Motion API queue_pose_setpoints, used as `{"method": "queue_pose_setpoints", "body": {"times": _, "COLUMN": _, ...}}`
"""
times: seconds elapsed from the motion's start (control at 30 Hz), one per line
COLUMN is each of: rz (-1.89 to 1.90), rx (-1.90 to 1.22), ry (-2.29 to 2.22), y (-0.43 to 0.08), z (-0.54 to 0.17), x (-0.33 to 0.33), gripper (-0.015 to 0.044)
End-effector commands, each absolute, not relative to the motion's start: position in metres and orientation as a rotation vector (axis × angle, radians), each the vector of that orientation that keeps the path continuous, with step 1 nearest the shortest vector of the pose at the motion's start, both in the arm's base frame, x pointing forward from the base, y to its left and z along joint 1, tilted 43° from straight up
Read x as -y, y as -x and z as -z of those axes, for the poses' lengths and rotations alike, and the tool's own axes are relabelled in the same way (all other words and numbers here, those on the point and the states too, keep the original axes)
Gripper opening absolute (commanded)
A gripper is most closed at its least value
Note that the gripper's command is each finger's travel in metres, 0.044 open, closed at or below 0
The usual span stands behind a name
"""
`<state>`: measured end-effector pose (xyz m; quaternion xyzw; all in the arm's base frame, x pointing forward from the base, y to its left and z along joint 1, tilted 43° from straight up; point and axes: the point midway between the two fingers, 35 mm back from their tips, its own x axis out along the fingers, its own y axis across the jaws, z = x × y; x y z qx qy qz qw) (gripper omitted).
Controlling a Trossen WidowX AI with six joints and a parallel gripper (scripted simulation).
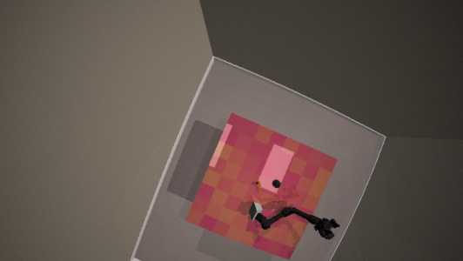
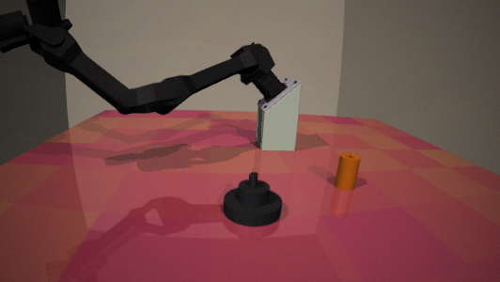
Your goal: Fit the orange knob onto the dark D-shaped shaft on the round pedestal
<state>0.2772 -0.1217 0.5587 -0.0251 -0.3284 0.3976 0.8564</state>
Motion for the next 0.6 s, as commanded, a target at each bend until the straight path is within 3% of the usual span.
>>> {"method": "queue_pose_setpoints", "body": {"times": 0.0, "rz": -0.852, "rx": 0.710, "ry": 0.125, "y": -0.230, "z": -0.583, "x": 0.093, "gripper": 0.0440}}
{"method": "queue_pose_setpoints", "body": {"times": 0.37, "rz": -0.899, "rx": 0.624, "ry": 0.300, "y": -0.113, "z": -0.608, "x": -0.027, "gripper": 0.0440}}
{"method": "queue_pose_setpoints", "body": {"times": 0.57, "rz": -0.899, "rx": 0.488, "ry": 0.445, "y": -0.081, "z": -0.584, "x": -0.120, "gripper": 0.0440}}
